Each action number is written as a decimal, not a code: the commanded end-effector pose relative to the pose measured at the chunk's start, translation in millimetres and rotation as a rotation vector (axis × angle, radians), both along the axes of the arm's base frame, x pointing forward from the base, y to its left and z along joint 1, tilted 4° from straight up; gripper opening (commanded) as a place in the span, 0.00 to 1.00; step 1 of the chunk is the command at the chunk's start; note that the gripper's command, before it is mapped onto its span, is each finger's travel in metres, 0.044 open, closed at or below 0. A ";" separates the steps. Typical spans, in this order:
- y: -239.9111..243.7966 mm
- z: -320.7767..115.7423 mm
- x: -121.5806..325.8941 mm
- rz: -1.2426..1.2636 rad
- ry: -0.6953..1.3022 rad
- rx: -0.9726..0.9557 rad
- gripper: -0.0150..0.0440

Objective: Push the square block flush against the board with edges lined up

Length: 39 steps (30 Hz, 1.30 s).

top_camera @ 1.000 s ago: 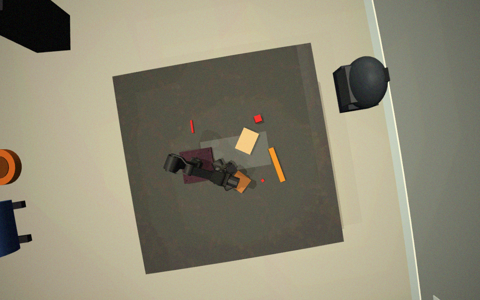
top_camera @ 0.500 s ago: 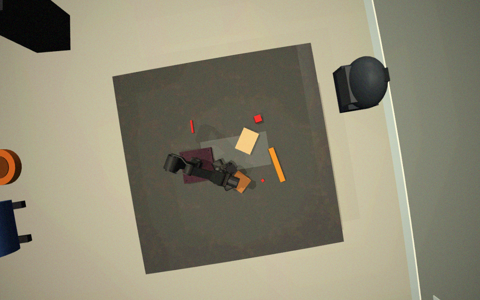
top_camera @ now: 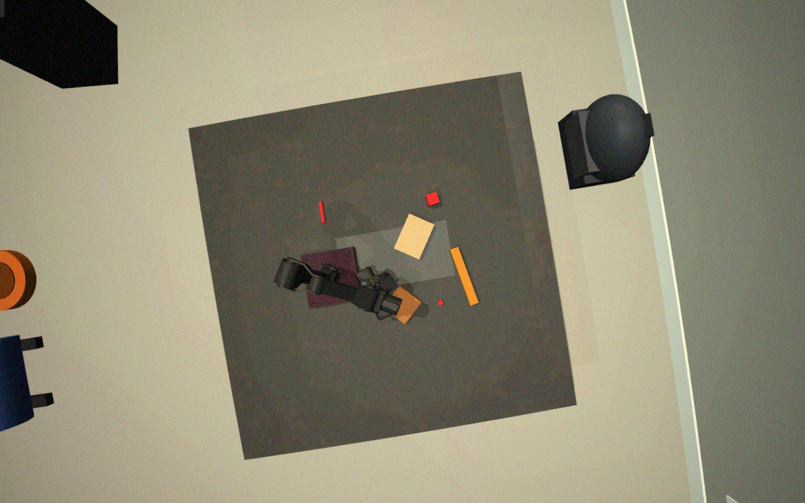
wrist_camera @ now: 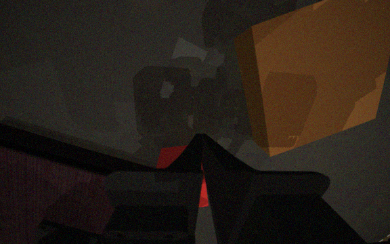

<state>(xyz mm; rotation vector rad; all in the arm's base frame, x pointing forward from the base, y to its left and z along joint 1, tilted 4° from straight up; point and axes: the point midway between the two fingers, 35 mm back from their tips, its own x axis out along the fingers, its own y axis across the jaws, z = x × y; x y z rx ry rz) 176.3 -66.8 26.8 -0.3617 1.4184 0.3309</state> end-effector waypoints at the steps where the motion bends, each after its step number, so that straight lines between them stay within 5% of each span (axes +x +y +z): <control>1: 4.2 -7.2 -10.2 0.001 0.049 0.010 0.25; 39: 19.7 -2.9 43.0 0.001 0.045 0.012 0.25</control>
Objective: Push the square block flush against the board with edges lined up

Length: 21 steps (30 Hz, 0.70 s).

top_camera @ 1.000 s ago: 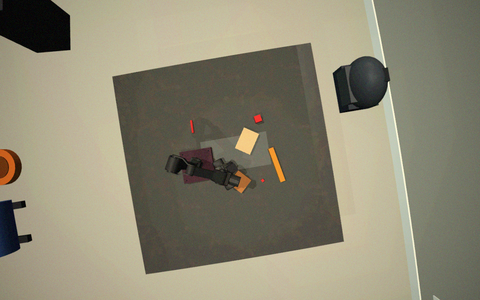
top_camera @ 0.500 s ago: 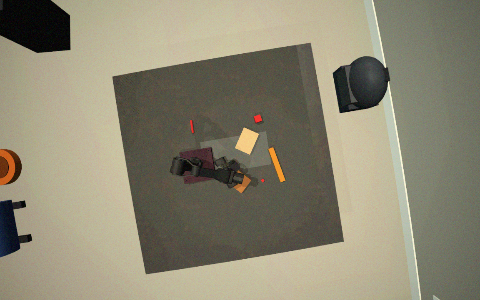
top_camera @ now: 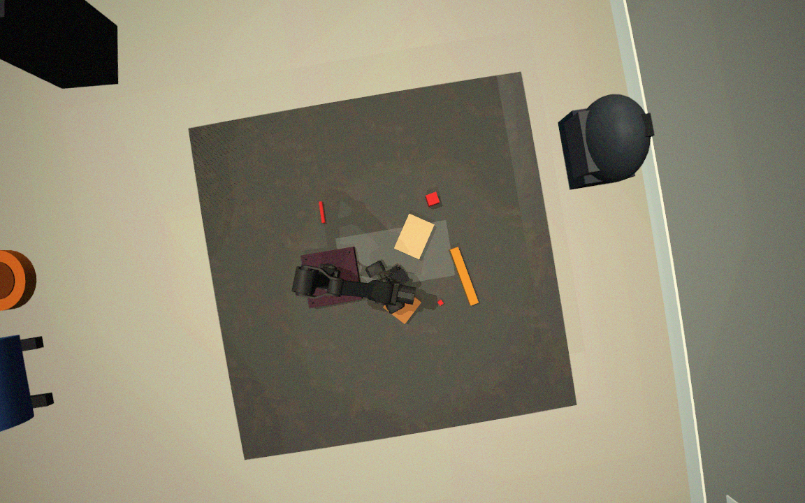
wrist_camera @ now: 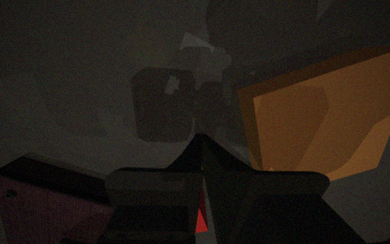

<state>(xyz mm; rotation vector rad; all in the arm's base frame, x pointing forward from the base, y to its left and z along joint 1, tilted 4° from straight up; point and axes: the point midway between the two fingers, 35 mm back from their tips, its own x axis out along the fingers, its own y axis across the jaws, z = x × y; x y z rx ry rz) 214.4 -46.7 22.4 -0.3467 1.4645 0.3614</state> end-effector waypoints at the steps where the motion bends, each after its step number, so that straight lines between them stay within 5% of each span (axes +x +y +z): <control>1: -0.2 3.0 0.1 0.000 0.000 0.000 0.25; 5: -0.9 53.2 -4.2 -0.006 -0.007 -0.006 0.25; 13: 0.5 53.0 1.6 0.003 -0.016 -0.006 0.25; 21: 41.5 77.3 80.6 0.214 -0.042 -0.034 0.25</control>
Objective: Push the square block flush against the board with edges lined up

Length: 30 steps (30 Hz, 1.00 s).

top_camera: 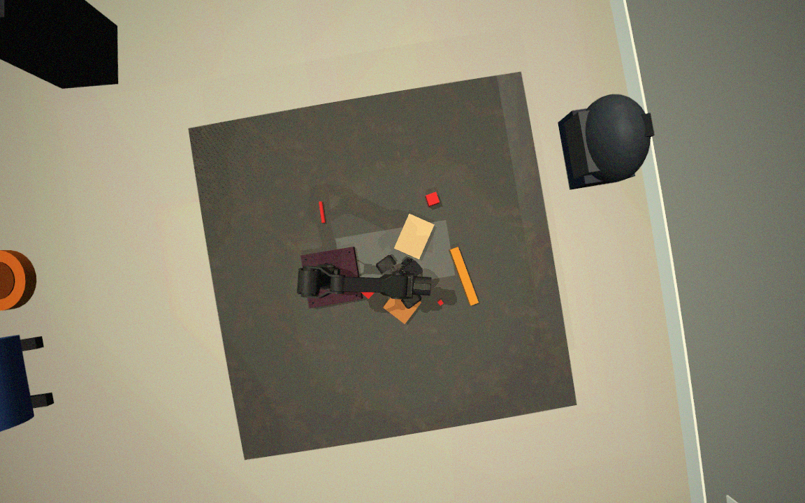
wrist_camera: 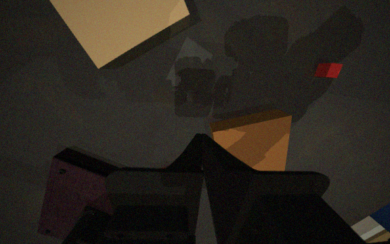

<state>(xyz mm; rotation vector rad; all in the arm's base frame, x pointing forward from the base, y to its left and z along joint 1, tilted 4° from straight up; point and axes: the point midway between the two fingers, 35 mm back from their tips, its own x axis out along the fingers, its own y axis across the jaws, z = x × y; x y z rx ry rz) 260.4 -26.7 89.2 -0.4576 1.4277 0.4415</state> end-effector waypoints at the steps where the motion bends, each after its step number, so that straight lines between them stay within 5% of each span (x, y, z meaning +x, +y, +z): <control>1: 30.6 13.0 44.5 0.119 -0.018 -0.015 0.25; 17: 219.0 18.0 137.1 0.511 -0.018 -0.024 0.25; 30: 229.6 -36.6 144.2 0.522 -0.018 -0.024 0.25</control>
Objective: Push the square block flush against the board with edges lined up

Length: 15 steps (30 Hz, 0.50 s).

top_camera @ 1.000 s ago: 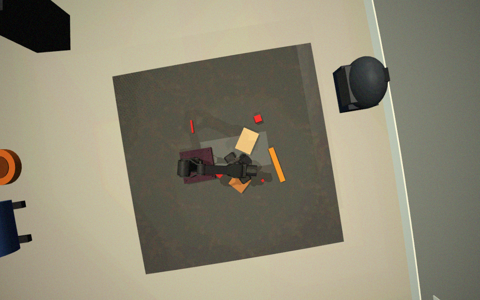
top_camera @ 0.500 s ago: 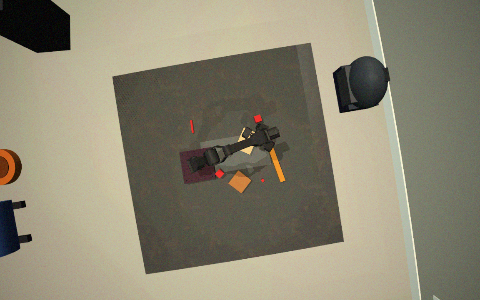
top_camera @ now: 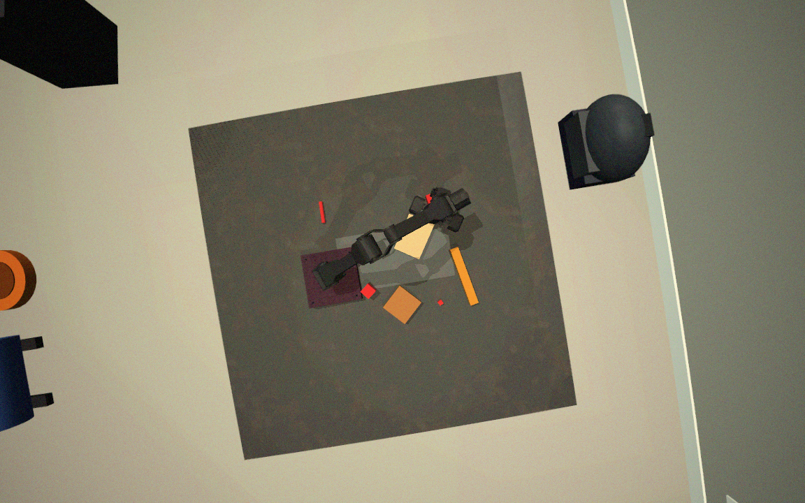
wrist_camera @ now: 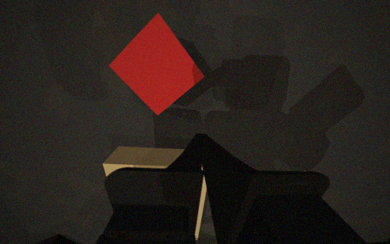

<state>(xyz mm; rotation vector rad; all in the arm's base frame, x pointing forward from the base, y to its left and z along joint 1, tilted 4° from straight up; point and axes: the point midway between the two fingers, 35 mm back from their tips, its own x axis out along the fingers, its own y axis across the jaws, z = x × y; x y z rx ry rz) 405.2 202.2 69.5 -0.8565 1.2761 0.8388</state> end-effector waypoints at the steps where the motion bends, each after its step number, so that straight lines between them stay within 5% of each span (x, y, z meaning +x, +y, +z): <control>1: 0.6 -17.0 -0.5 -0.004 0.008 -0.007 0.25; 15: -14.4 -17.8 -5.8 -0.004 0.008 -0.009 0.25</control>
